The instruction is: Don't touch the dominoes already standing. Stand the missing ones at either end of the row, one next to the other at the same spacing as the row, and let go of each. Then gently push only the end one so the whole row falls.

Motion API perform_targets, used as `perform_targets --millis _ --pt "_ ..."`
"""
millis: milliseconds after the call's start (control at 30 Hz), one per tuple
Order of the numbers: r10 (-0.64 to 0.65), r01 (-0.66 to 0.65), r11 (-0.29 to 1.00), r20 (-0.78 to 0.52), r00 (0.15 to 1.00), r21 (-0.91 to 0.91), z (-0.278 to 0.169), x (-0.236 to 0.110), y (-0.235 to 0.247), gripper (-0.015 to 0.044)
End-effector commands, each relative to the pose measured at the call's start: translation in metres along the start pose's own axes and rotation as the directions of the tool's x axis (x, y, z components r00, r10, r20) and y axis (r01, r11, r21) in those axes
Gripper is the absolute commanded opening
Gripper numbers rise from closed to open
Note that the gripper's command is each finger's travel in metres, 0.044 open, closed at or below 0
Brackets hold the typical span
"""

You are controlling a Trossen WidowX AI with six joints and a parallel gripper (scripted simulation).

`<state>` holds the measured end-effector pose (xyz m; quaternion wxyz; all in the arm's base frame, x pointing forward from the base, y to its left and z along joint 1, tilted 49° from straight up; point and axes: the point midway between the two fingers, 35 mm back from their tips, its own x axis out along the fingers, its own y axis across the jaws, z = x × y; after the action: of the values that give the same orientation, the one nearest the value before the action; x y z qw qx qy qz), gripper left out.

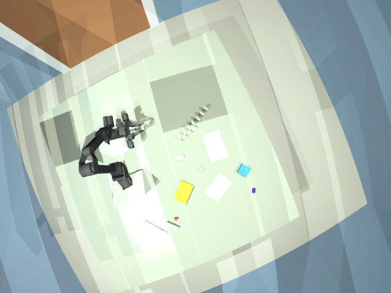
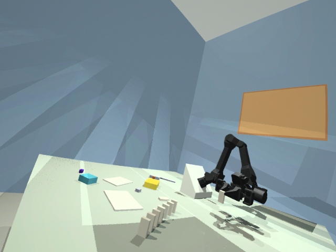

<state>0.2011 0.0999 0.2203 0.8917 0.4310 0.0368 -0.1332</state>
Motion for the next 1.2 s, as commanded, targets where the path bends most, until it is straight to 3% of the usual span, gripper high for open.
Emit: perform_targets --millis 0,900,1167 --pt "0.001 -0.001 1.0 0.006 1.0 0.007 0.001 0.0 0.0 0.0107" --pt "0.0 0.0 1.0 0.0 1.0 -0.001 -0.068 0.015 0.0 0.0107" --pt "-0.001 0.001 1.0 0.0 1.0 -0.001 -0.07 0.015 0.0 0.0107"
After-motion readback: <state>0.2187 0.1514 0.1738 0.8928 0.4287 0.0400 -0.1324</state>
